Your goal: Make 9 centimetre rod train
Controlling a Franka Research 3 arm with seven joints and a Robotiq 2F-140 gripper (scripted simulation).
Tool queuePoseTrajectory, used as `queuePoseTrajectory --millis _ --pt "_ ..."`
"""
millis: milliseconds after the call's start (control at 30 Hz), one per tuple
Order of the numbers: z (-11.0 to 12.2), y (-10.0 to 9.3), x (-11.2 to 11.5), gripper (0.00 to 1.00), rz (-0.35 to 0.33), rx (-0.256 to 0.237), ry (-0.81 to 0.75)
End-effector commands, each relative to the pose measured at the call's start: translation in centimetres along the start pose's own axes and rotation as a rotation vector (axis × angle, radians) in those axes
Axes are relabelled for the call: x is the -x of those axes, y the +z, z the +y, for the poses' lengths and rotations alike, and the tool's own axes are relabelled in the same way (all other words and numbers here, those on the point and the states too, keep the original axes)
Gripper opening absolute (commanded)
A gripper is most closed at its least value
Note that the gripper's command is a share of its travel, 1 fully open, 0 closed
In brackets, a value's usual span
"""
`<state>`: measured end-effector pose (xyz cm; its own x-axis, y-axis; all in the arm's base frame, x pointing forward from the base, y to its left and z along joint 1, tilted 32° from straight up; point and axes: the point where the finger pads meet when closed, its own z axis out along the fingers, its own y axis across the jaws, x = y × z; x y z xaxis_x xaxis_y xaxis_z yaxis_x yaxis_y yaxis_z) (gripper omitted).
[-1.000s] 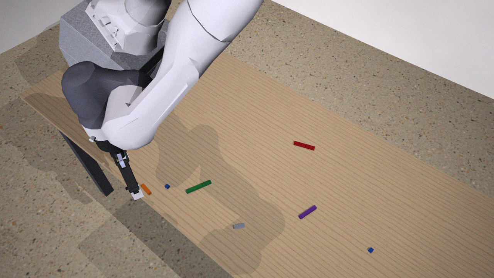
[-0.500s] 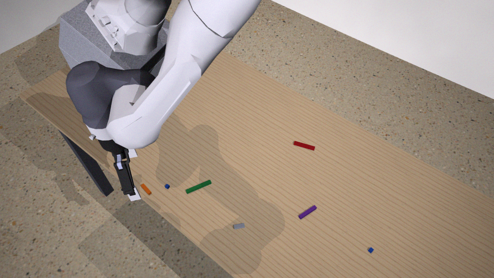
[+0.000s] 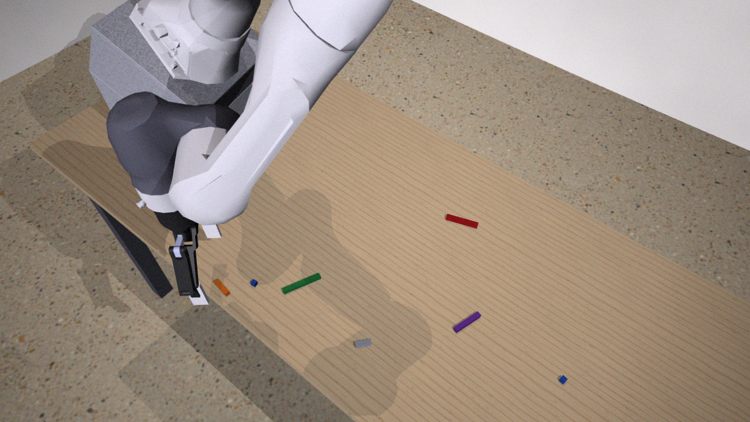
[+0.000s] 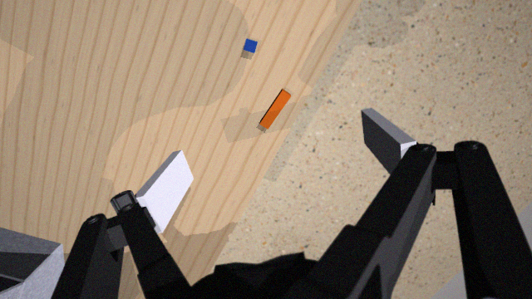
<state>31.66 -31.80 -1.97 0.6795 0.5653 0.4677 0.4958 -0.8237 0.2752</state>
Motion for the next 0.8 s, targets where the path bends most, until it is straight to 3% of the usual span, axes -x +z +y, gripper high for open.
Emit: queuePoseTrajectory --millis 0,767 --pt "-0.1 0.0 -0.1 1.00 -0.013 -0.018 0.166" --pt "-0.3 0.0 -1.3 1.00 -0.016 -0.016 0.510"
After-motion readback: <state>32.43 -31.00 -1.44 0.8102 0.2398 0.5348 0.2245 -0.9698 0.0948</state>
